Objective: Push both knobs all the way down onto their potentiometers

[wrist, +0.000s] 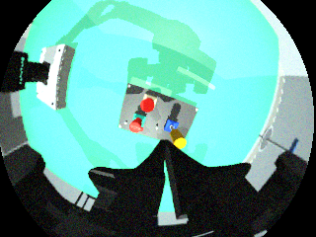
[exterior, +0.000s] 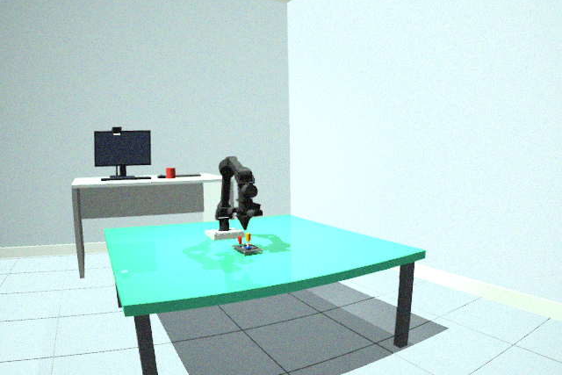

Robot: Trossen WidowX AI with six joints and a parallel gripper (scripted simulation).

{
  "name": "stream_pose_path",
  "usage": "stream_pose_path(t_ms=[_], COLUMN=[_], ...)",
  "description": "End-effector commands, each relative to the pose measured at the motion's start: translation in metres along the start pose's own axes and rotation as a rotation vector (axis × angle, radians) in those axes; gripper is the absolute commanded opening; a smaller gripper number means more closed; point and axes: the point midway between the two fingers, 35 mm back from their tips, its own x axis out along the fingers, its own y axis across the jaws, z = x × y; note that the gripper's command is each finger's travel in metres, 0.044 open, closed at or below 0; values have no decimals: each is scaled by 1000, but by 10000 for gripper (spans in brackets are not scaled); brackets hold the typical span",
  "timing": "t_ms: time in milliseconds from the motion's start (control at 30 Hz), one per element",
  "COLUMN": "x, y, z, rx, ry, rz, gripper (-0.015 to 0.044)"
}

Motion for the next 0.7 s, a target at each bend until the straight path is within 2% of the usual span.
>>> stream_pose_path(t_ms=[0, 667], x=[-5, -35], y=[-6, -27], z=[-2, -10], rx=[-144, -772], ry=[-5, -32], rz=[10, 19], gripper=[0, 0])
